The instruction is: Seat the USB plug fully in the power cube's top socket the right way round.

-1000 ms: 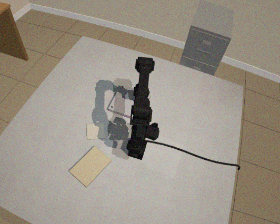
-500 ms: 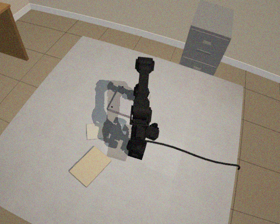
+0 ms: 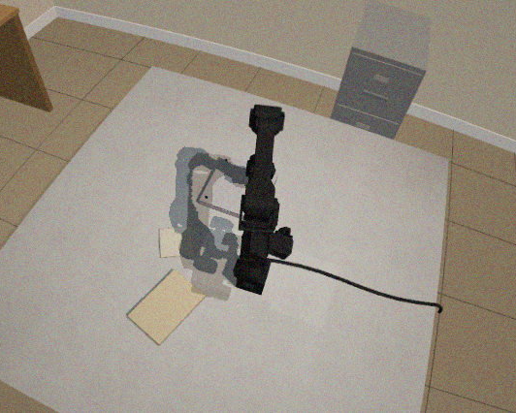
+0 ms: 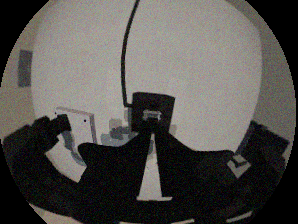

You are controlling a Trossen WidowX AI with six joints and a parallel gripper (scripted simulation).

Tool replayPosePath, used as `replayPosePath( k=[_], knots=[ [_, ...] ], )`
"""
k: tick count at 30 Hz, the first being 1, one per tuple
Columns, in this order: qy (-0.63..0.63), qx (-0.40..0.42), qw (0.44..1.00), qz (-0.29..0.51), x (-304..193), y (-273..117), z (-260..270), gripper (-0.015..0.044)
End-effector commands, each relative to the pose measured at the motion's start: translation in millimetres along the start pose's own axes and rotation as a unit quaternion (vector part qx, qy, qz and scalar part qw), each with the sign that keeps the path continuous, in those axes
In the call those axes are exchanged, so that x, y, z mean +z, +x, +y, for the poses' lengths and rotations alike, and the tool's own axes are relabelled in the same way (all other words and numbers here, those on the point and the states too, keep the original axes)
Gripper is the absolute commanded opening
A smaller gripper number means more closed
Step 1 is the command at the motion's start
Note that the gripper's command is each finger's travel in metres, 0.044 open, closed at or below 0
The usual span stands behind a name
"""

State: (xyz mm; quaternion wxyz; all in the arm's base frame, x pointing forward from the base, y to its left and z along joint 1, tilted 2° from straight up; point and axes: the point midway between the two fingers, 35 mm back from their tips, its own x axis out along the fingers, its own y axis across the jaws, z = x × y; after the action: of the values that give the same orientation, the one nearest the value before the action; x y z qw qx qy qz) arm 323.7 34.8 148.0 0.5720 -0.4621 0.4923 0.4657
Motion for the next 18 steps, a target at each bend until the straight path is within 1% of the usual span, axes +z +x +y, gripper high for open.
replayPosePath(
  k=[1,18],
  knots=[
    [-0.003,0.0,1.0,-0.004,0.9,0.4,0.1,0.0],
    [-0.003,0.0,1.0,-0.004,0.8,2.4,0.1,0.0]
  ],
)
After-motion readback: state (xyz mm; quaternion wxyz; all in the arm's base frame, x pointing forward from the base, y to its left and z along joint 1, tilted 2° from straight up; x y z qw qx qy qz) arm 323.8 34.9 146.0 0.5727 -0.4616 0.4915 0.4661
